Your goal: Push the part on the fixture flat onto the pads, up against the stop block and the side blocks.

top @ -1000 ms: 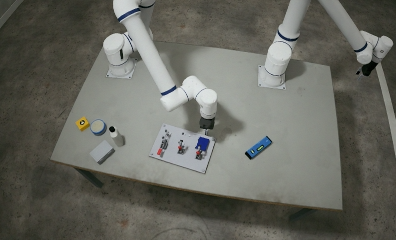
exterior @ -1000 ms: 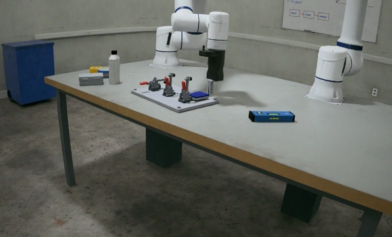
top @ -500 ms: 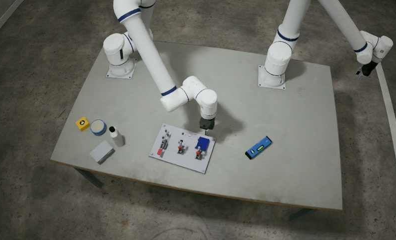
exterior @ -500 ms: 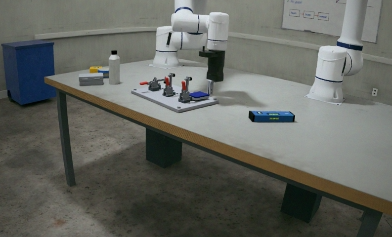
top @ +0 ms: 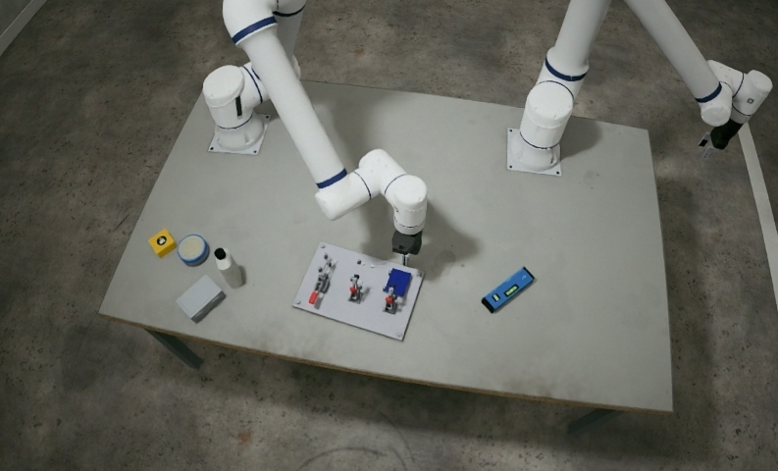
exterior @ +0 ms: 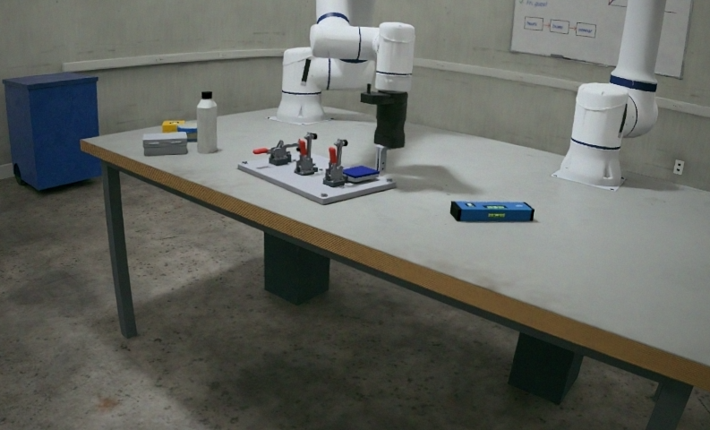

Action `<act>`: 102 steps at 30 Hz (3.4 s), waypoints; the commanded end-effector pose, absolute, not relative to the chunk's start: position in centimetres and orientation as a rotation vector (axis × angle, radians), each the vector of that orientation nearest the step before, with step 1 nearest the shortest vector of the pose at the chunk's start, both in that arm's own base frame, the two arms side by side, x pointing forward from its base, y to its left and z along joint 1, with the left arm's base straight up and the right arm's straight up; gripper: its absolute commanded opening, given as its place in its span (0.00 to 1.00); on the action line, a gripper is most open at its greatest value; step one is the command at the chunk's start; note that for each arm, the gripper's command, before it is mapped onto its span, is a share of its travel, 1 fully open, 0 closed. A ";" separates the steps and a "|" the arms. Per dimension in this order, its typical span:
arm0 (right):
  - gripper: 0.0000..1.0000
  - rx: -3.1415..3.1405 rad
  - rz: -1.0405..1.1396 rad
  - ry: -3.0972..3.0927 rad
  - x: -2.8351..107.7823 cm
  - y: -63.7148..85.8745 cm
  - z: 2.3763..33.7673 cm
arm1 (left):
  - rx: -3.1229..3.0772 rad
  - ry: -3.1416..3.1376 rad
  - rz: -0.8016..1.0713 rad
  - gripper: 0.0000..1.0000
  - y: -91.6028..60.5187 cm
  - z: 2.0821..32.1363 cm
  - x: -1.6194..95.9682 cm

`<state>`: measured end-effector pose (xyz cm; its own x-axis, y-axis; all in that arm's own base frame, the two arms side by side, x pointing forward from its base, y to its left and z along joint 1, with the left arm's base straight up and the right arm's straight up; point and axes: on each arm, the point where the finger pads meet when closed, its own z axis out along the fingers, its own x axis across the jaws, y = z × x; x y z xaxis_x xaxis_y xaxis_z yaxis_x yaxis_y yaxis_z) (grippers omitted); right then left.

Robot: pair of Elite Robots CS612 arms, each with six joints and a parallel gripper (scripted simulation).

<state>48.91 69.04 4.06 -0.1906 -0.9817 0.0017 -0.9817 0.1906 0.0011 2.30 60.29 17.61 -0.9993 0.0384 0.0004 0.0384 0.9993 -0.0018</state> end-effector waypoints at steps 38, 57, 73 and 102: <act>0.00 1.998 0.000 -2.424 49.4 69.0 4.2 | -0.060 -3.141 0.000 1.00 60.4 17.7 2.3; 0.00 1.998 0.000 -2.424 49.5 69.0 4.2 | -0.060 -3.141 0.000 1.00 60.4 17.7 2.3; 0.00 1.999 0.000 -2.424 49.8 68.9 4.2 | -0.060 -3.141 0.000 1.00 60.4 17.7 2.3; 0.00 1.999 0.000 -2.424 50.2 68.9 4.2 | -0.060 -3.141 0.000 1.00 60.4 17.7 2.3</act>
